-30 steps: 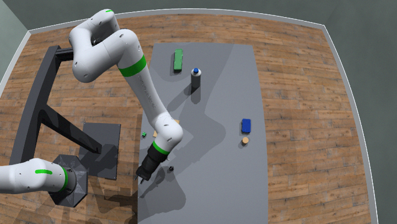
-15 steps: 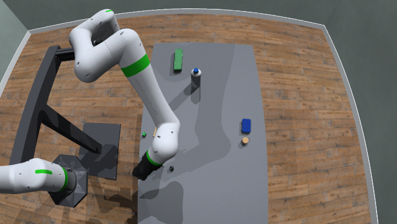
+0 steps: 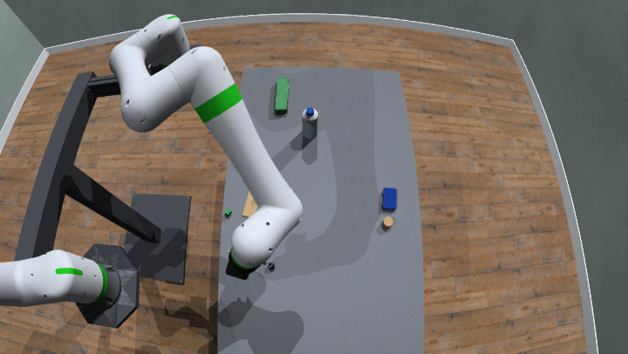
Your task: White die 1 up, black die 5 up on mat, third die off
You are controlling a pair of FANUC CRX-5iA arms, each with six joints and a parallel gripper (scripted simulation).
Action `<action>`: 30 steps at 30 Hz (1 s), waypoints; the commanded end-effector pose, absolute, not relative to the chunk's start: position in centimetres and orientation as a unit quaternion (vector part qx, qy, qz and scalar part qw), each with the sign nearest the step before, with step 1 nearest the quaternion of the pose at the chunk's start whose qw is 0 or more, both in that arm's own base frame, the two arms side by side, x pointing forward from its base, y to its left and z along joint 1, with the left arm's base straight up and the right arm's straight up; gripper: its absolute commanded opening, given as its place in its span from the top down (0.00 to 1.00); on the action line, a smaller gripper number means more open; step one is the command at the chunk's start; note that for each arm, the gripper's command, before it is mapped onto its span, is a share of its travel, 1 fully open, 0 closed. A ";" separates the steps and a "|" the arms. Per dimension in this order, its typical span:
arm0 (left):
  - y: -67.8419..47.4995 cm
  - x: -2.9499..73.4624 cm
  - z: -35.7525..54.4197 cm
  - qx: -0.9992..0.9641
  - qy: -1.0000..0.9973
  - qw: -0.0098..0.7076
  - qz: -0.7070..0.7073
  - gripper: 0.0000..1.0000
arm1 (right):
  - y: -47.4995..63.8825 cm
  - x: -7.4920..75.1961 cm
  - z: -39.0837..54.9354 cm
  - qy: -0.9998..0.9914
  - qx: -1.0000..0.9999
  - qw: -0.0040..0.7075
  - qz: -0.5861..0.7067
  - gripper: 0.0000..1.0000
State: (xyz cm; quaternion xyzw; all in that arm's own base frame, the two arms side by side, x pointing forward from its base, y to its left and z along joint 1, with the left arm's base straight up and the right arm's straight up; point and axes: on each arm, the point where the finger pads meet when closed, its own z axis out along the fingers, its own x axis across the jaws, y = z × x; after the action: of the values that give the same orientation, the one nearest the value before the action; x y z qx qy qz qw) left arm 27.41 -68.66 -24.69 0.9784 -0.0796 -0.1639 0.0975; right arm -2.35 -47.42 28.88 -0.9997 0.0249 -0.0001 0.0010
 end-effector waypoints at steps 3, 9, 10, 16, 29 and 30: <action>-67.2 32.2 -25.2 0.995 -0.044 0.031 -0.089 0.30 | -47.4 -2.4 29.0 0.025 -1.000 0.000 0.000 0.00; -66.1 37.1 -25.1 1.000 -0.005 0.004 -0.014 0.30 | -47.4 -2.4 29.0 0.025 -1.000 0.000 0.000 0.00; -66.1 37.1 -25.1 1.000 -0.005 0.004 -0.014 0.30 | -47.4 -2.4 29.0 0.025 -1.000 0.000 0.000 0.00; -65.9 38.0 -25.0 1.000 0.003 0.000 0.000 0.30 | -47.4 -2.4 29.0 0.025 -1.000 0.000 0.000 0.00; -65.8 38.0 -25.3 1.000 0.007 0.000 0.000 0.00 | -47.4 -2.4 29.0 0.025 -1.000 0.000 0.000 0.00; -65.7 38.1 -25.9 1.000 0.015 0.000 0.000 0.00 | -47.4 -2.4 29.0 0.025 -1.000 0.000 0.000 0.00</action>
State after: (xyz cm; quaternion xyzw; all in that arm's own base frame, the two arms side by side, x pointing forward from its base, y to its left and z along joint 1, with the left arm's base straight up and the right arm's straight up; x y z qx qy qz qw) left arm 38.00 -65.82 -25.29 1.0000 0.0059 -0.0002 -0.0005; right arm -2.35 -47.42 28.88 -0.9997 0.0249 -0.0001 0.0010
